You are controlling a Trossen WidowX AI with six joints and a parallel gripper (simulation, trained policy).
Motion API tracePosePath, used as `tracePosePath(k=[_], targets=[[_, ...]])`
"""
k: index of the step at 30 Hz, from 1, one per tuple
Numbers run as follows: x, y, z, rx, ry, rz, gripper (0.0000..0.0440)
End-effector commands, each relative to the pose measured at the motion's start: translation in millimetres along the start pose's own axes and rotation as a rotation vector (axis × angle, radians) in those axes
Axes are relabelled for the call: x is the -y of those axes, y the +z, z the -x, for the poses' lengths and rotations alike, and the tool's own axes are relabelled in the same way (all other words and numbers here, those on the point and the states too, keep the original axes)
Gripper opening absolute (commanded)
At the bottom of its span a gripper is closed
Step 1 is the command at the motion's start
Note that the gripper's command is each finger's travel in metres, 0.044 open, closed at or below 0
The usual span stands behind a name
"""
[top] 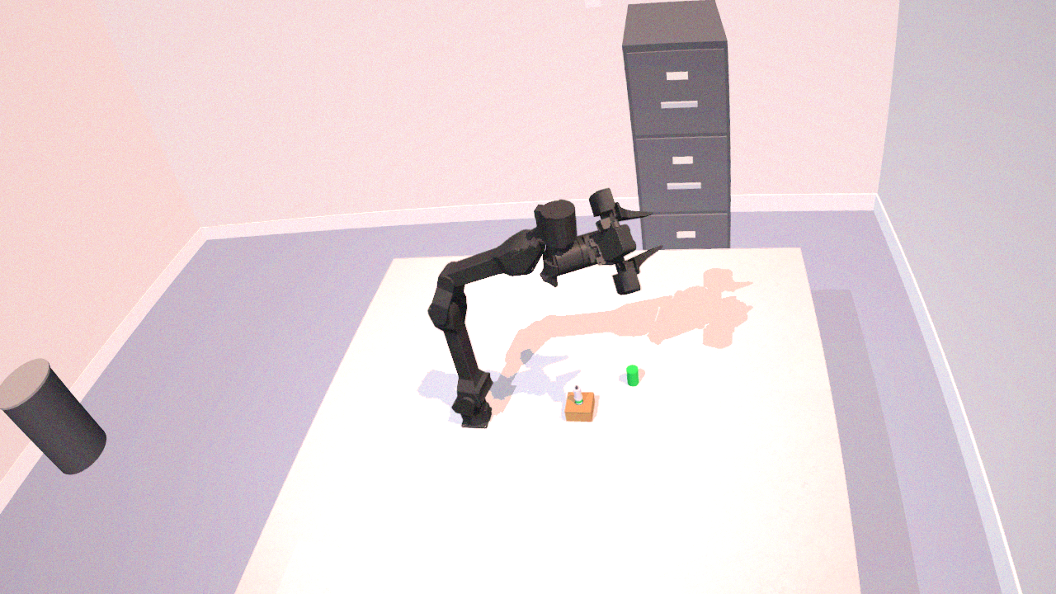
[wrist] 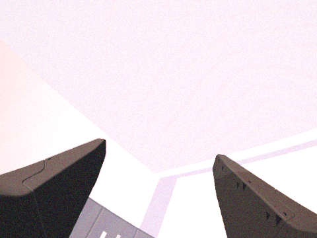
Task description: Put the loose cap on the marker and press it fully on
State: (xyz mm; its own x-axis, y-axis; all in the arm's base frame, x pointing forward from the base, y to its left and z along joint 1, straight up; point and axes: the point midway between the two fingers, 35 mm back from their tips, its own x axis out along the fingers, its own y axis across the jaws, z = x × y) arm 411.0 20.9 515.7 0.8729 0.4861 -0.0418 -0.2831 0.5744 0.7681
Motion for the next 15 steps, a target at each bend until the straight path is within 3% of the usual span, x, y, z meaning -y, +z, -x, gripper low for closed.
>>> tracePosePath(k=[1, 15], targets=[[8.6, -10.9, -6.0, -0.039, -0.031, -0.02, 0.0297], [33.6, -52.0, -22.2, -0.183, -0.128, -0.094, 0.0319]])
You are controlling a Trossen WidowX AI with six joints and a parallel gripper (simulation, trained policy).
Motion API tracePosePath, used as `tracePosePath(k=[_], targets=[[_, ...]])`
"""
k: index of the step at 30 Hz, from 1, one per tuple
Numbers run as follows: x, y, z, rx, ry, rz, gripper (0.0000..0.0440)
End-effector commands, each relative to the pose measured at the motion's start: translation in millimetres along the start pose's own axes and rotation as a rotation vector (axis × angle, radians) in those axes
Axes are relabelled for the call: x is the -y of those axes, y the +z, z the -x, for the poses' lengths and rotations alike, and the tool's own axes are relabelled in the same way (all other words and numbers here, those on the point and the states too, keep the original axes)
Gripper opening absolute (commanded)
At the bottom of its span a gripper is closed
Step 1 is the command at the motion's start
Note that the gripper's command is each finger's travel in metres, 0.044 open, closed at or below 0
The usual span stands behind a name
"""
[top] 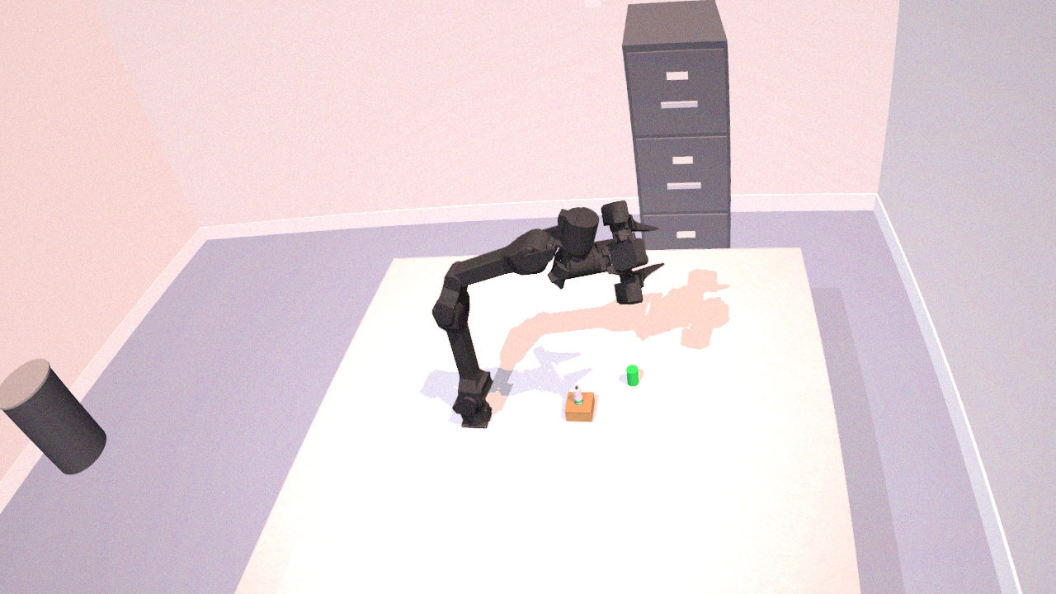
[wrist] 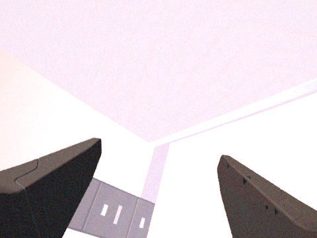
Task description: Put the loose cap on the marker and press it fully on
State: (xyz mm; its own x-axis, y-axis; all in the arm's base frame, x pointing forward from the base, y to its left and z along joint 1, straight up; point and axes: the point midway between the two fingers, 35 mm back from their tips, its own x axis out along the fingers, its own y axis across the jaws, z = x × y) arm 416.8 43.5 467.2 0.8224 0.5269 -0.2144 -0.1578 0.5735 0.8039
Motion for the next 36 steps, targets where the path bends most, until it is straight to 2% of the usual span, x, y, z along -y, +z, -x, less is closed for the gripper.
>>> tracePosePath(k=[1, 36], targets=[[9.7, -9.7, -7.7, -0.039, -0.034, -0.018, 0.032], [81.8, -99.8, -49.9, -0.371, -0.325, -0.162, 0.0331]])
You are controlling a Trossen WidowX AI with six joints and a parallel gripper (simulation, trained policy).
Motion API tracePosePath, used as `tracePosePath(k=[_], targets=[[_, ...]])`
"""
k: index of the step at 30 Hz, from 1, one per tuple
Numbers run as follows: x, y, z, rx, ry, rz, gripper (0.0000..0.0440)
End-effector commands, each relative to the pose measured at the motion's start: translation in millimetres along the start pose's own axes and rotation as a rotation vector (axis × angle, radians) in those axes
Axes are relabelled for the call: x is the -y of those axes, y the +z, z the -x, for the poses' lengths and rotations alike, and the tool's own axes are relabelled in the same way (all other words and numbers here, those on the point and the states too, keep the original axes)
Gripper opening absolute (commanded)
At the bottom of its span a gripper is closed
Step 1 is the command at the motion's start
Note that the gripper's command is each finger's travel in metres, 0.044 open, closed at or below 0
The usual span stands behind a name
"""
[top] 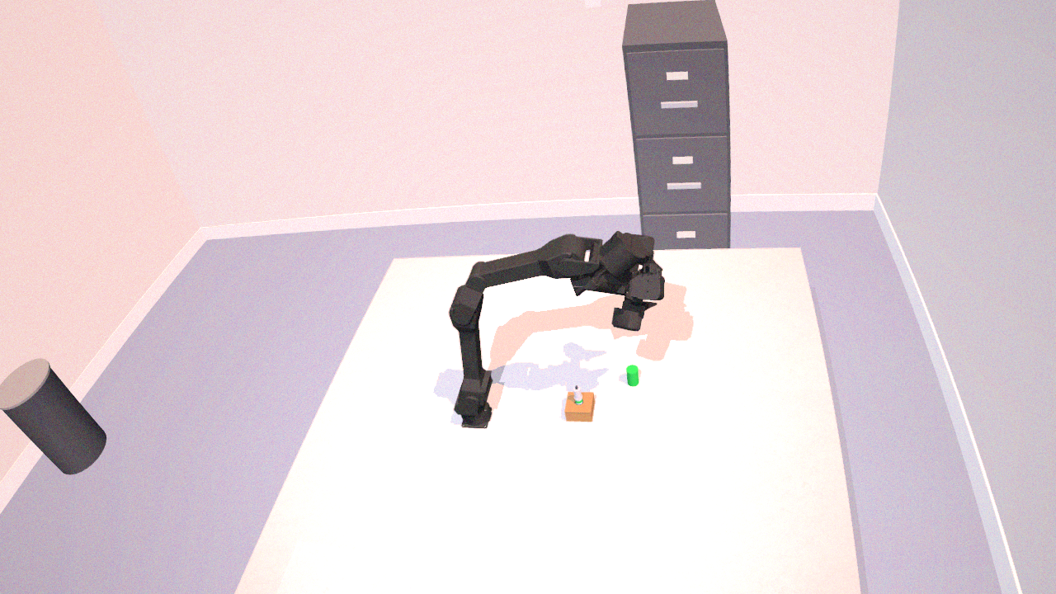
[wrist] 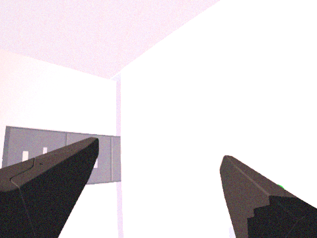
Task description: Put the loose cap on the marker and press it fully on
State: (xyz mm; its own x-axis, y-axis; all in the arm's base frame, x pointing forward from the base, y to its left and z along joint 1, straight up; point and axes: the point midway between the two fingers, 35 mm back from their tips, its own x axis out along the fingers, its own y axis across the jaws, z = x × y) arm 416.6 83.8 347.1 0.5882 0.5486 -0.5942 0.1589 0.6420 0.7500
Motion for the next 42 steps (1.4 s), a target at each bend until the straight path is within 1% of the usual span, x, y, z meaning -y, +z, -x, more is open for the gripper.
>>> tracePosePath(k=[1, 20, 42], targets=[[9.8, -6.1, -9.8, -0.035, -0.043, -0.012, 0.0331], [50.9, -35.8, -44.6, -0.181, -0.237, -0.07, 0.0331], [96.7, -64.9, -73.9, -0.31, -0.472, -0.101, 0.0331]])
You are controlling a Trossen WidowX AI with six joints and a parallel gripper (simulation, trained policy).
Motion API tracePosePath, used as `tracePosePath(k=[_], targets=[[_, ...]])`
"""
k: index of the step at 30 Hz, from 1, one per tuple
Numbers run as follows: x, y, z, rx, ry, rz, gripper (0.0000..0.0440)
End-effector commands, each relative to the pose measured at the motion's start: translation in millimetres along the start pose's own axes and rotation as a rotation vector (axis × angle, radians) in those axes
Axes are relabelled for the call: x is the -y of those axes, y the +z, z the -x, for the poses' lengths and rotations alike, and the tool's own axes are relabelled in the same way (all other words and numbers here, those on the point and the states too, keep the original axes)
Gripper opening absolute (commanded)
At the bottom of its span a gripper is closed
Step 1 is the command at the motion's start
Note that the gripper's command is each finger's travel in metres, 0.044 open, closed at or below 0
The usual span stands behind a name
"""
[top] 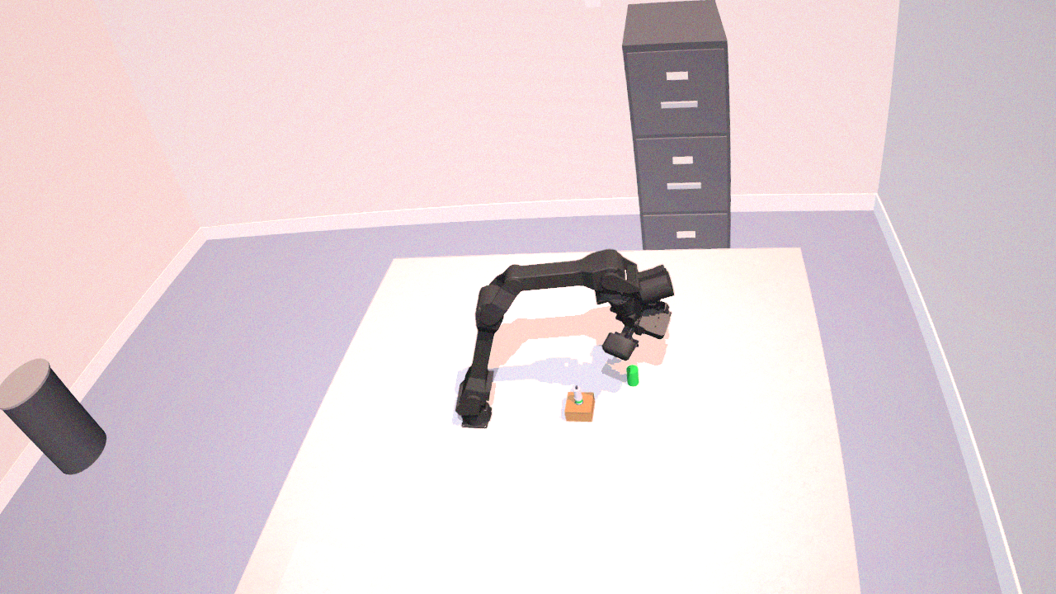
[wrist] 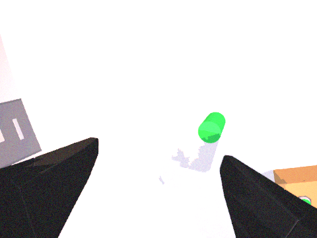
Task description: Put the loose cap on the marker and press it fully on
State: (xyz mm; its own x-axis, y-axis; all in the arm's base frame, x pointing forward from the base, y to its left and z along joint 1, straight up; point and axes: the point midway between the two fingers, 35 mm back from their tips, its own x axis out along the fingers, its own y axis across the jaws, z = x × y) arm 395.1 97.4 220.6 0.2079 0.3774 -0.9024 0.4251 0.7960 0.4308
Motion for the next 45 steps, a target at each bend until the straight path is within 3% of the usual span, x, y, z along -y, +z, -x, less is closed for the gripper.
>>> tracePosePath(k=[1, 45], targets=[[6.1, -2.0, -9.6, -0.021, -0.047, 0.0, 0.0331], [44.1, -26.1, -105.6, -0.137, -0.452, 0.122, 0.0305]])
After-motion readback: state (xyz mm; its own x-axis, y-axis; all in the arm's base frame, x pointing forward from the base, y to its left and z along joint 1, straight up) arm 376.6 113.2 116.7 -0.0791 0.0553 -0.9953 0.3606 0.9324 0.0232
